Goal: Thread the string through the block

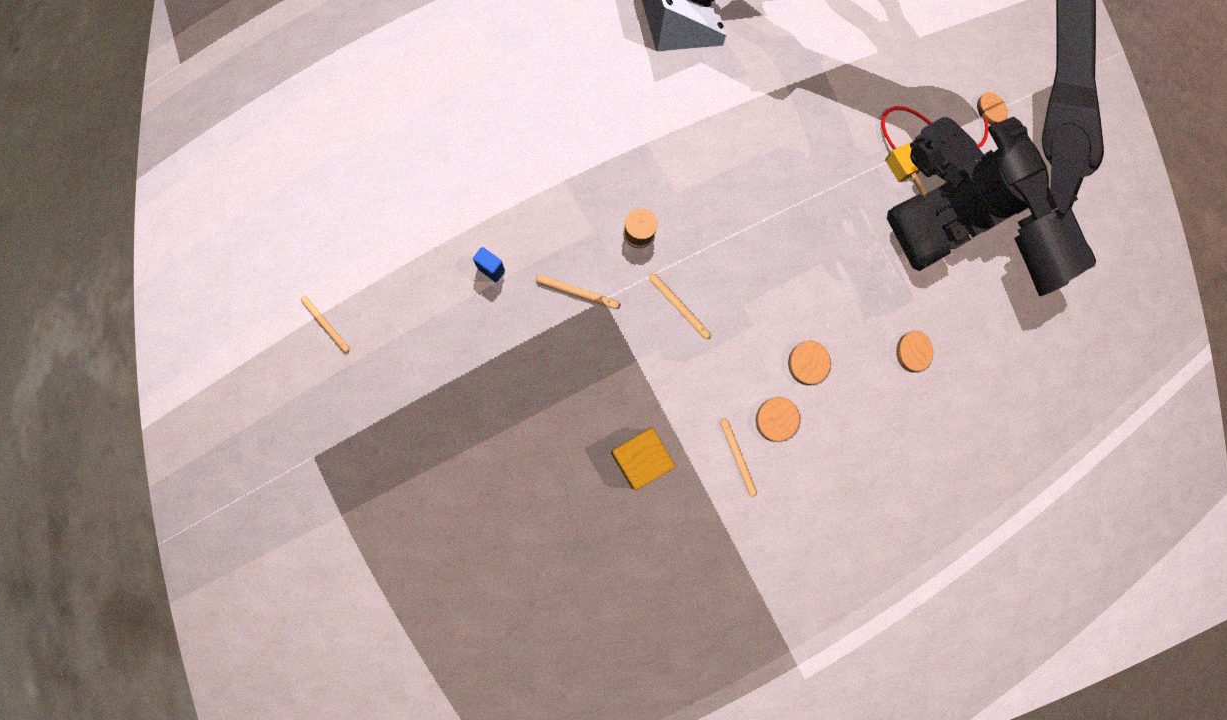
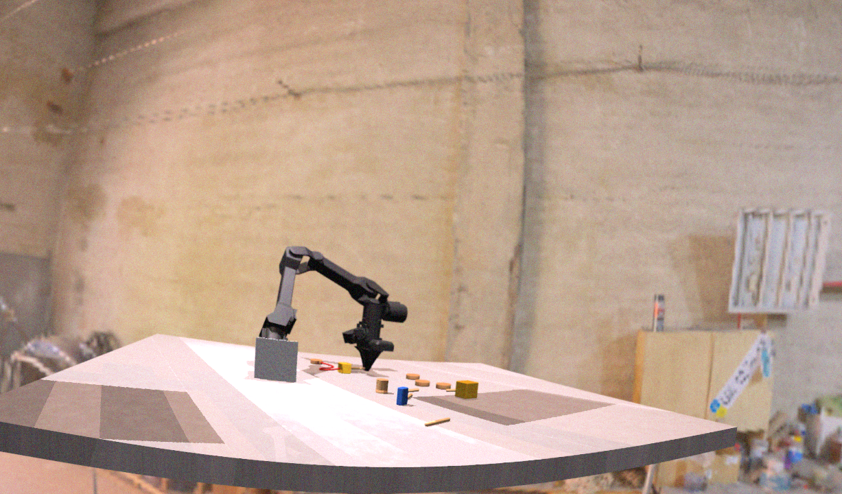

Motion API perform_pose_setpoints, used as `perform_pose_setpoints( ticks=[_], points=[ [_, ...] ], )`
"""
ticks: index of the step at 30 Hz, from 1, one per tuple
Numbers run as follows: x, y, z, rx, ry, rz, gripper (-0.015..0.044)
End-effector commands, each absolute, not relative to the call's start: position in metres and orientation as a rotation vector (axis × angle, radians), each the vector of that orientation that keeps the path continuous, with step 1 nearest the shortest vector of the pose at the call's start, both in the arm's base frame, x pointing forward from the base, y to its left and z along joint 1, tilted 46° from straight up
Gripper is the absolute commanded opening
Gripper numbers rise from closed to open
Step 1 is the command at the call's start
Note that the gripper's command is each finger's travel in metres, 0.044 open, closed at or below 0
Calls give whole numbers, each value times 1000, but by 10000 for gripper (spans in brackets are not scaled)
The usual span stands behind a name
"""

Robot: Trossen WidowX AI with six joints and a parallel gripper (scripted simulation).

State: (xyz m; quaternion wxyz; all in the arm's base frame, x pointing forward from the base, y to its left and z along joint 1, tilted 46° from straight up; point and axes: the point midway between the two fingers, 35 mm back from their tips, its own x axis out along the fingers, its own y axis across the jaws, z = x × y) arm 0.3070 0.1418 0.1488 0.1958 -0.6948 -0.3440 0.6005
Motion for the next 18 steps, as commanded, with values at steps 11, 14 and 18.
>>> perform_pose_setpoints(
  ticks=[11, 14, 18],
  points=[
    [325, 143, 153, -1954, -974, 1680, 0],
    [328, 145, 155, -1954, -974, 1680, 0],
    [333, 146, 157, -1954, -974, 1680, 0]
  ],
)
